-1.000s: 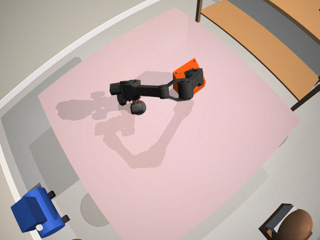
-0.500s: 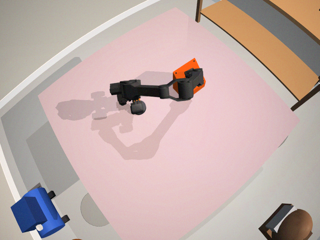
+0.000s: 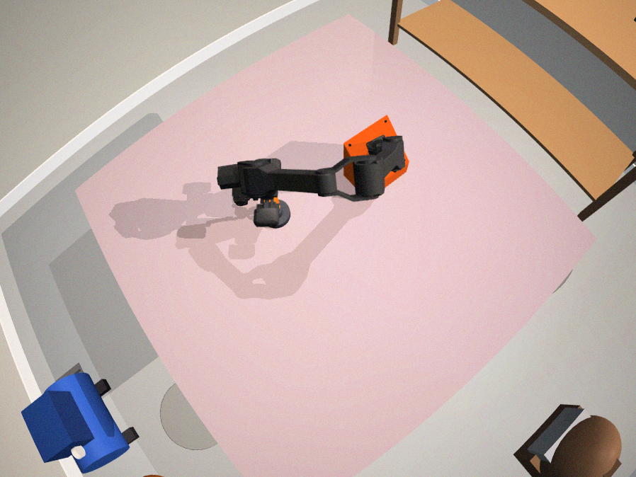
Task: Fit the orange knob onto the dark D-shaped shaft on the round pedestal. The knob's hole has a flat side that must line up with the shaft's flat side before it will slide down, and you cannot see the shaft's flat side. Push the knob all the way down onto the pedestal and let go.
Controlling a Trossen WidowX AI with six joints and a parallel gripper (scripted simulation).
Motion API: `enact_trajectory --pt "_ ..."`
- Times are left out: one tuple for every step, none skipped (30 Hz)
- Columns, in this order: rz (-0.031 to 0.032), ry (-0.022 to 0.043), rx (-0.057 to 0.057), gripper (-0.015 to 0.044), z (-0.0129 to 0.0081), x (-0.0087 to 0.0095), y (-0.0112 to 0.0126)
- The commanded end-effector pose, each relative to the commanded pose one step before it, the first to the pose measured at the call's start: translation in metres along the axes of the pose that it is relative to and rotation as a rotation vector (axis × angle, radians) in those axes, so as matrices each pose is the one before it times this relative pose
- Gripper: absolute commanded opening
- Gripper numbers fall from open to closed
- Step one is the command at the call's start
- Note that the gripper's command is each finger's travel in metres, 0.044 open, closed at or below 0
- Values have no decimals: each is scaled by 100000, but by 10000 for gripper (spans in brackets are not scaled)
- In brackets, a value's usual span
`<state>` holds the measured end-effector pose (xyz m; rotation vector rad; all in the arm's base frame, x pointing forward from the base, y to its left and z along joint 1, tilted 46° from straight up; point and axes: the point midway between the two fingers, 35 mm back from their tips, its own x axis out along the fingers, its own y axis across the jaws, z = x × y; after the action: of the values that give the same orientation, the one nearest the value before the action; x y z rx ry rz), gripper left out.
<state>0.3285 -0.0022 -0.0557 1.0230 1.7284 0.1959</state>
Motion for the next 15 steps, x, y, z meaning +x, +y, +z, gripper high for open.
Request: enact_trajectory --pt "-58 -70 2914 0 4 180 -73" --pt "0 1 1 0 -15 34 -28" --pt "0 1 1 0 -13 25 -33" --pt "-1 0 1 0 -17 15 -38" --pt "-2 0 1 0 -23 6 -44" --pt "-1 0 1 0 -17 -1 -33" --pt "-1 0 0 0 -7 -6 -15" --pt "-1 0 0 0 -2 -11 -6" --pt "2 1 0 0 4 56 3" --pt "1 0 0 0 9 12 11" --pt "1 0 -1 0 12 16 16" --pt "1 0 -1 0 13 15 19" --pt "1 0 -1 0 12 16 16" --pt "1 0 0 0 9 17 13" --pt "1 0 0 0 6 16 11"
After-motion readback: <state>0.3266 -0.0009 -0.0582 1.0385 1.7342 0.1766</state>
